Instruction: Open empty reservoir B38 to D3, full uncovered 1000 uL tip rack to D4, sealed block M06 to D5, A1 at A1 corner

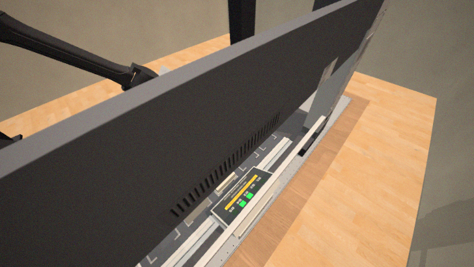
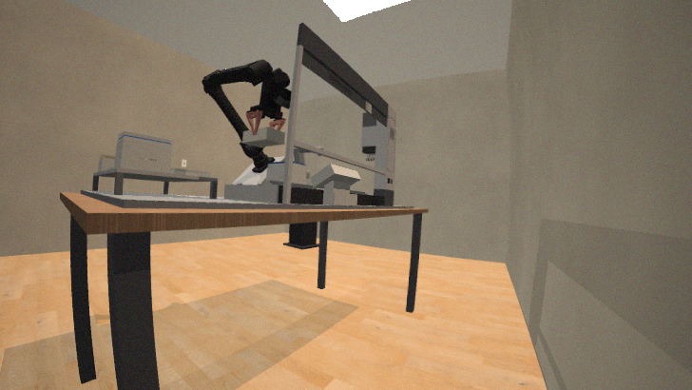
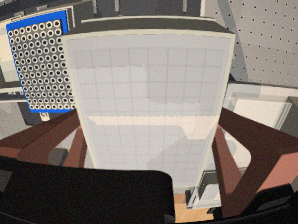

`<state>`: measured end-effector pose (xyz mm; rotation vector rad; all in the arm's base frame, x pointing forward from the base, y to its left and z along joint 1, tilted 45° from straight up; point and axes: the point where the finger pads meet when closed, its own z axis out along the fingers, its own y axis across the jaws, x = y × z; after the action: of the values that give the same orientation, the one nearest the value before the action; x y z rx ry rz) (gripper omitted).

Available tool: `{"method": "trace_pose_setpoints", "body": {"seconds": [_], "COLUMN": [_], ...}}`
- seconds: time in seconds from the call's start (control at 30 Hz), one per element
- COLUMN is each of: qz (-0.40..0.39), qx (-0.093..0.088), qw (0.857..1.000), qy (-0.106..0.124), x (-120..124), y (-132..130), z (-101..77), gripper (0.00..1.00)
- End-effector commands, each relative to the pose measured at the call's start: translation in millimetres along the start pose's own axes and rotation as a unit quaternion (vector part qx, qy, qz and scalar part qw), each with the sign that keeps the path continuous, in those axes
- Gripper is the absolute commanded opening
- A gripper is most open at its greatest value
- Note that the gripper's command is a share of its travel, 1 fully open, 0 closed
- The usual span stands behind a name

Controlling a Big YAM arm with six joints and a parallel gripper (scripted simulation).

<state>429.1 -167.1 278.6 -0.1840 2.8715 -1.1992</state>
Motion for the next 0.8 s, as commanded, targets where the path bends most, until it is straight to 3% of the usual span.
{"method": "trace_pose_setpoints", "body": {"seconds": [0.0, 0.77], "qz": [0.015, 0.01], "qx": [0.008, 0.007], "qw": [0.999, 1.0], "qy": [-0.031, -0.027], "x": [-14.3, -20.2], "y": [-14.0, -11.9], "z": [-30.2, -26.7], "gripper": [0.0, 0.0]}}
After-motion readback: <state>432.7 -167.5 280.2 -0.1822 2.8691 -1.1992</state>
